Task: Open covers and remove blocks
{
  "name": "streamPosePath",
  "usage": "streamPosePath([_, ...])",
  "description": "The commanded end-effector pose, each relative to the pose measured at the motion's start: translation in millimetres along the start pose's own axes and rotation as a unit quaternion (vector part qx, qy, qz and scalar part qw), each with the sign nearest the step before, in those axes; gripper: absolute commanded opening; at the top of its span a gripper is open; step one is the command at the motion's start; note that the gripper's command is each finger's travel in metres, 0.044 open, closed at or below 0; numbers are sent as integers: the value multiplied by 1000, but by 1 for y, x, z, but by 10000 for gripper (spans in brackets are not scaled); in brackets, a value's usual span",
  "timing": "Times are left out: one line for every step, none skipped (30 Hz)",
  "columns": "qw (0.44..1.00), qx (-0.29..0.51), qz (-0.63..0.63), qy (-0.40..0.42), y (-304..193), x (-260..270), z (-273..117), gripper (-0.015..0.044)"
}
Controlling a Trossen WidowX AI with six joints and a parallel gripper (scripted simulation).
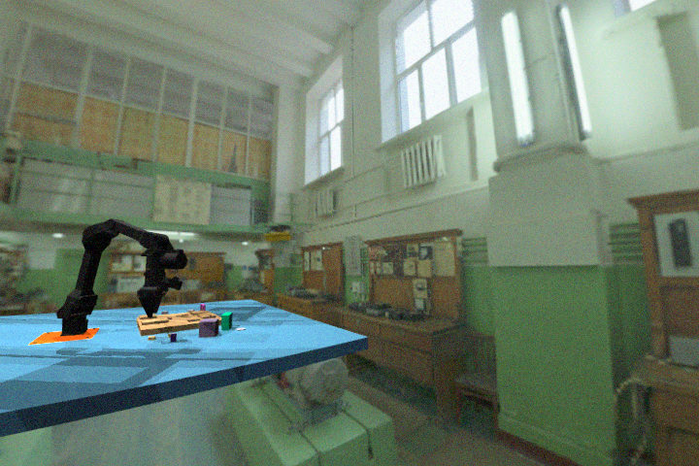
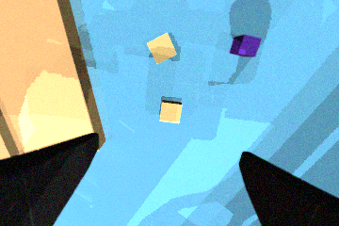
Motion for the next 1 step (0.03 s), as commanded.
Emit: streamPosePath([999,-21,31,-8,-6,7,-19,440])
Point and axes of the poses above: the point midway between the two fingers, 35 mm back from their tips, its own z axis out along the fingers, its own x axis across the jaws, y = z × x, the point moved 6 cm from there along -z, back along the fingers, and after that the axes turned 1 degree about z, right-handed, at the moved point
